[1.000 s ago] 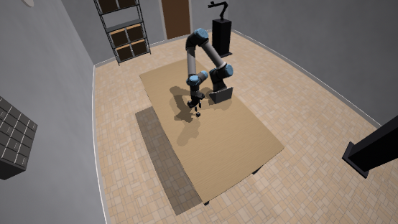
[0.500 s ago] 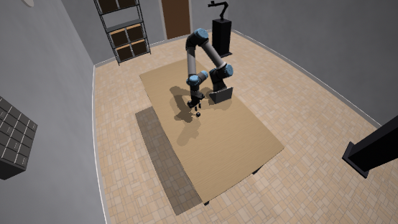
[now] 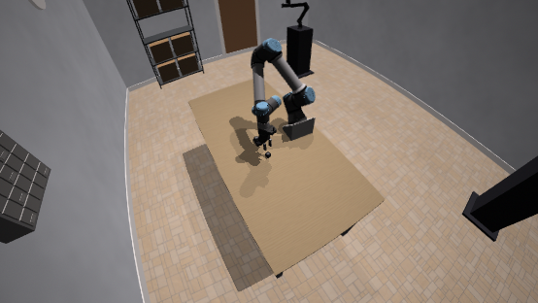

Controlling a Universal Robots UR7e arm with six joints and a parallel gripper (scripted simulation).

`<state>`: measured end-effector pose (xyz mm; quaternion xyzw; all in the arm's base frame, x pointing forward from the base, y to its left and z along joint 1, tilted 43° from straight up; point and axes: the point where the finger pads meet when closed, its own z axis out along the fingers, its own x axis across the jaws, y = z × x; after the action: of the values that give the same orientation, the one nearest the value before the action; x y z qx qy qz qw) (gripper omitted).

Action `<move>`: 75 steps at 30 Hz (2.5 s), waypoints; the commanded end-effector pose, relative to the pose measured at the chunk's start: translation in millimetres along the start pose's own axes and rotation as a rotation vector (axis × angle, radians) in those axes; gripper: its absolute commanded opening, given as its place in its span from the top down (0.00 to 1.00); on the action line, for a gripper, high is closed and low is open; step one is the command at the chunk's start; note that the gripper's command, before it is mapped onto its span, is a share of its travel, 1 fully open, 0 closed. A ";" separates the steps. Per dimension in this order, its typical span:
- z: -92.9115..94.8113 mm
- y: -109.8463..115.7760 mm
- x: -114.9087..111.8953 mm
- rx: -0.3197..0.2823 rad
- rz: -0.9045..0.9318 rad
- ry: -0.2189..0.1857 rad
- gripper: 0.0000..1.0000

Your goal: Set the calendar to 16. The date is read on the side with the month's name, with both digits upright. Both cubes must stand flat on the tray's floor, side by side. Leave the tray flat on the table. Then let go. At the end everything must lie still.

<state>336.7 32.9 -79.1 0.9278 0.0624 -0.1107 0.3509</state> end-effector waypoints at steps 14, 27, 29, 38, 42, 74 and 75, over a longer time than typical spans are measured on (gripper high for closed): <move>-0.3 0.0 0.3 0.000 0.000 0.001 0.13; 3.6 -0.1 0.3 0.000 0.001 0.001 0.13; 5.3 -0.1 0.3 0.000 0.001 0.001 0.13; 16.6 -0.3 0.3 0.000 0.001 0.001 0.13; 19.6 -0.4 0.2 0.000 0.001 0.001 0.13; 50.8 -0.9 0.1 0.000 0.001 0.001 0.13; 50.8 -0.9 0.1 0.000 0.001 0.001 0.13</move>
<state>328.2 0.3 -116.3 0.9277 0.0622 -0.1109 0.3510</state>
